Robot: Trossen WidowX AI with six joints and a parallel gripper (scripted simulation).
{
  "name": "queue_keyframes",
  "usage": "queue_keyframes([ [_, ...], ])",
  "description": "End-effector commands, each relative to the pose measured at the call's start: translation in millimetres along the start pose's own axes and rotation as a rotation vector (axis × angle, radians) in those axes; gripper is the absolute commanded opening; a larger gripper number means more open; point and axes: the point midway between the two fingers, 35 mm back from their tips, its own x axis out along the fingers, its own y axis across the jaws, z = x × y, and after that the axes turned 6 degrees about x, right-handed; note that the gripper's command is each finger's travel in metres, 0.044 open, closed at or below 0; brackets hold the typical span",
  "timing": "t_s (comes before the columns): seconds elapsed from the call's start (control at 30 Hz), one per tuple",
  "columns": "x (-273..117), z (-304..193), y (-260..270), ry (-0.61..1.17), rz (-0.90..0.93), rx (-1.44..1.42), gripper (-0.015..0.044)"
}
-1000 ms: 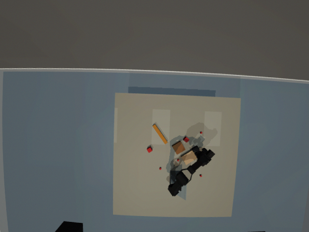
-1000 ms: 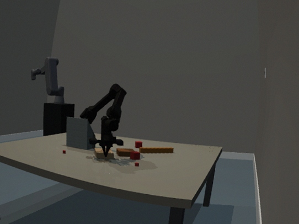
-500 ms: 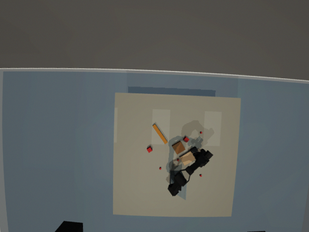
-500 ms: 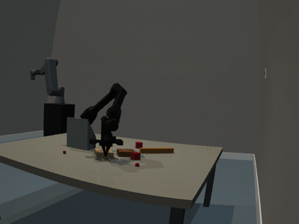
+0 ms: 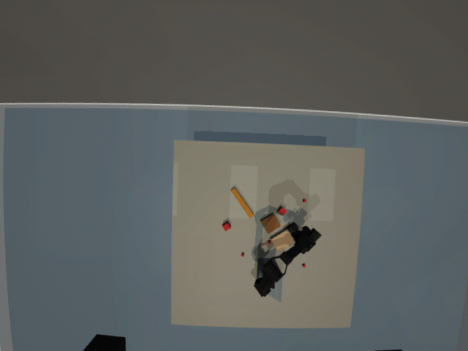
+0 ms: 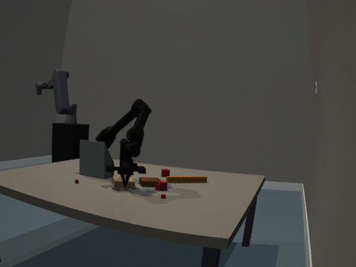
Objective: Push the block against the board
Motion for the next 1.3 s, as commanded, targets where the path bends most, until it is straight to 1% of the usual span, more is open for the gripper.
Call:
queue_keyframes([
  [0.0, 1, 5, 0, 0.003, 0.001, 0.004, 0.0000],
  [0.9, 0, 47, 7, 0.000, 0.001, 0.003, 0.0000],
  [0.97, -11, 43, 6, 0.003, 0.002, 0.009, 0.0000],
  [1.03, -42, 44, 6, -0.001, 0.000, 0.005, 0.0000],
  [1.07, -52, 43, 6, -0.002, 0.000, 0.004, 0.0000],
  [1.27, -54, 45, 6, -0.009, 0.009, 0.009, 0.0000],
])
